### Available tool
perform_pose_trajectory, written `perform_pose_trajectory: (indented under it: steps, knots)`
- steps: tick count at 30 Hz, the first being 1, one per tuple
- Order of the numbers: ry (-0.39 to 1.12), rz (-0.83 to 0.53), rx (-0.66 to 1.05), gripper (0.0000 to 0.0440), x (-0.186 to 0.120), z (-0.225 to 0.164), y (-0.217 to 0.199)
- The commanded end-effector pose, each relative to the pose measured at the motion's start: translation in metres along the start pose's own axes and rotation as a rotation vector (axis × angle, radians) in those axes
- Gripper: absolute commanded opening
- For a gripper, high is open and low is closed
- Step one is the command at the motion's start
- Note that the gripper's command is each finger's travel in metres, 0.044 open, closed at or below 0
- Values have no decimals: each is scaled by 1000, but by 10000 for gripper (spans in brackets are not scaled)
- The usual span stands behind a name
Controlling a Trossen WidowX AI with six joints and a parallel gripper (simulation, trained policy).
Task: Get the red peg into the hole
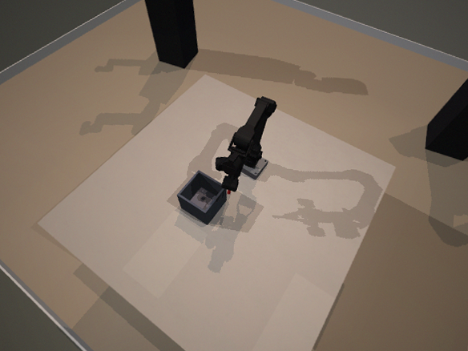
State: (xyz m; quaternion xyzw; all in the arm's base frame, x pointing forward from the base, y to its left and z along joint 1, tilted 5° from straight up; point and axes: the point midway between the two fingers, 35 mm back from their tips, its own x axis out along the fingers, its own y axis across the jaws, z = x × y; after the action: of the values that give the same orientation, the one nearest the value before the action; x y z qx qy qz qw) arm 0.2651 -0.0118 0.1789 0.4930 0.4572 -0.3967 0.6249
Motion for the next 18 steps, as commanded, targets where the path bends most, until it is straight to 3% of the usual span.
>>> perform_pose_trajectory:
  steps: [1, 18]
  knots:
    - [-8, -18, 3, 0, 2, 9, 0]
    - [-15, -77, 40, 0, 18, 59, -2]
